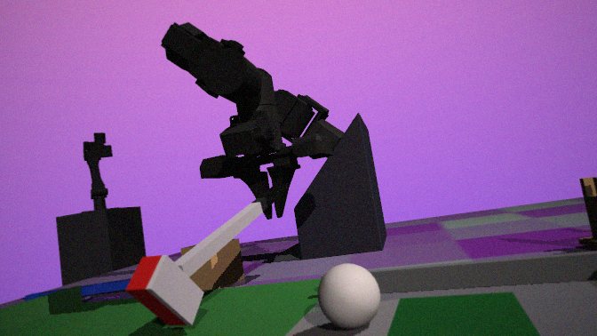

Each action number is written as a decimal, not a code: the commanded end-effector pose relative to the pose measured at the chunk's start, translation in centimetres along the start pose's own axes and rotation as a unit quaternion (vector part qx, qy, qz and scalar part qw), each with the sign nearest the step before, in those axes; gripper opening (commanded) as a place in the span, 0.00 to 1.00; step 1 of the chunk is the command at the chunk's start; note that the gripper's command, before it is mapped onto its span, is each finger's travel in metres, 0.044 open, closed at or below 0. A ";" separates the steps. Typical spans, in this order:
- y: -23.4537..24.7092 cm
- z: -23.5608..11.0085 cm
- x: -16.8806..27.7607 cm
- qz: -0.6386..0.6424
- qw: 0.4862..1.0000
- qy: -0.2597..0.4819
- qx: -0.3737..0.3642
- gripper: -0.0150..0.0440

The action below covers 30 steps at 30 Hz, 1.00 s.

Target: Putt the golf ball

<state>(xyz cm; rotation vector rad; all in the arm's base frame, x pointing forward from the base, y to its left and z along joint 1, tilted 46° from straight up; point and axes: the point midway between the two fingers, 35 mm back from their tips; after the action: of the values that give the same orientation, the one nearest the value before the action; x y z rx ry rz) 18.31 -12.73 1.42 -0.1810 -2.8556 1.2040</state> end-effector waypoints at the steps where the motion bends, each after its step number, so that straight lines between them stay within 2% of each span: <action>1: 0.1 -1.6 -0.5 0.006 1.000 -0.008 0.000 0.25; 9: 0.0 -5.2 -0.3 0.006 1.000 -0.008 0.002 0.25; 30: 0.1 -4.4 -0.1 -0.001 1.000 -0.003 0.003 0.25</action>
<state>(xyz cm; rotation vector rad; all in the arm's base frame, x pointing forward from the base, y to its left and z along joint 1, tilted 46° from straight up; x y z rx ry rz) 18.68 -9.58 4.48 -0.1830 -2.8544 1.2148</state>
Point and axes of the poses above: the point midway between the two fingers, 35 mm back from their tips, its own z axis out along the fingers, its own y axis across the jaws, x = y × z, and after that the axes turned 5 degrees about -z, right-handed
